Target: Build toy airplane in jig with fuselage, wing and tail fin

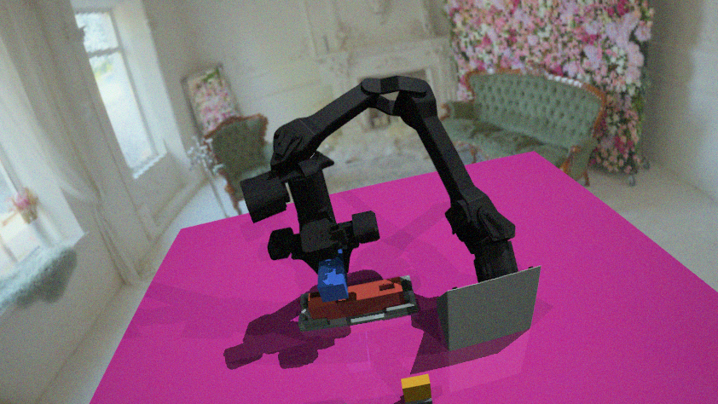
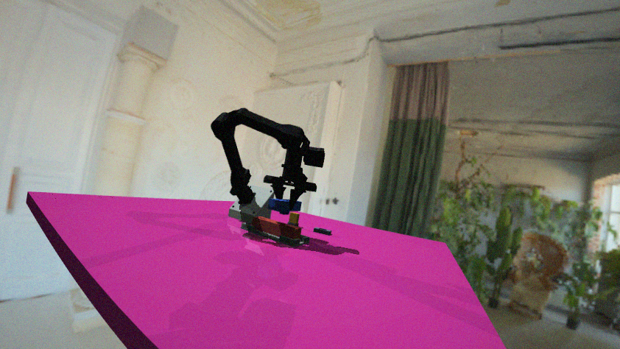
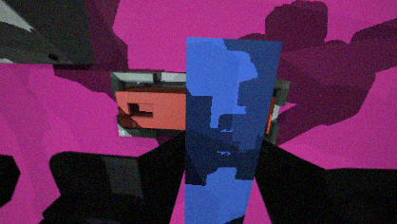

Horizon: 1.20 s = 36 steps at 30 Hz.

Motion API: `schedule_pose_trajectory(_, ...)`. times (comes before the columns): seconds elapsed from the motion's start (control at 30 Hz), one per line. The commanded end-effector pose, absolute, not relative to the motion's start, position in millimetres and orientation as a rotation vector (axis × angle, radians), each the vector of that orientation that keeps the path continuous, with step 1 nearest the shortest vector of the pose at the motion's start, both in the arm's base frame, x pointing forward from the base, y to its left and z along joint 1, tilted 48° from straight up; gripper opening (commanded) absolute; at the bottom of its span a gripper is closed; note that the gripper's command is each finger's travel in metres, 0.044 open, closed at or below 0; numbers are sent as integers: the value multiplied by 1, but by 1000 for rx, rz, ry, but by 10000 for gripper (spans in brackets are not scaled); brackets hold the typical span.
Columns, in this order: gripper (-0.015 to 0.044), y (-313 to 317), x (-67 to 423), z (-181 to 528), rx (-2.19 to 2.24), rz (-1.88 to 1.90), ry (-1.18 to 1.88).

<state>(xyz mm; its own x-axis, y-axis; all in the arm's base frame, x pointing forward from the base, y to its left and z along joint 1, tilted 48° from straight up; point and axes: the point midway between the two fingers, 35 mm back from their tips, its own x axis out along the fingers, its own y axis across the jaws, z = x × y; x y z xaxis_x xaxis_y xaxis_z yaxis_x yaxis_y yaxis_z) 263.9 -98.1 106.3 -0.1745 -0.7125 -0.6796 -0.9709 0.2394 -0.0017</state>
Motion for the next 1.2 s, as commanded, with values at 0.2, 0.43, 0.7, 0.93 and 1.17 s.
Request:
schedule_pose_trajectory(0.2,196,-98,264,107,-1548,603,1953)
schedule_pose_trajectory(0.43,196,-98,264,107,-1548,603,1953)
schedule_pose_trajectory(0.7,196,-106,262,100,-1548,604,1952)
schedule_pose_trajectory(0.93,196,-114,261,92,-1548,603,1952)
schedule_pose_trajectory(1.17,196,-123,259,85,-1548,602,1953)
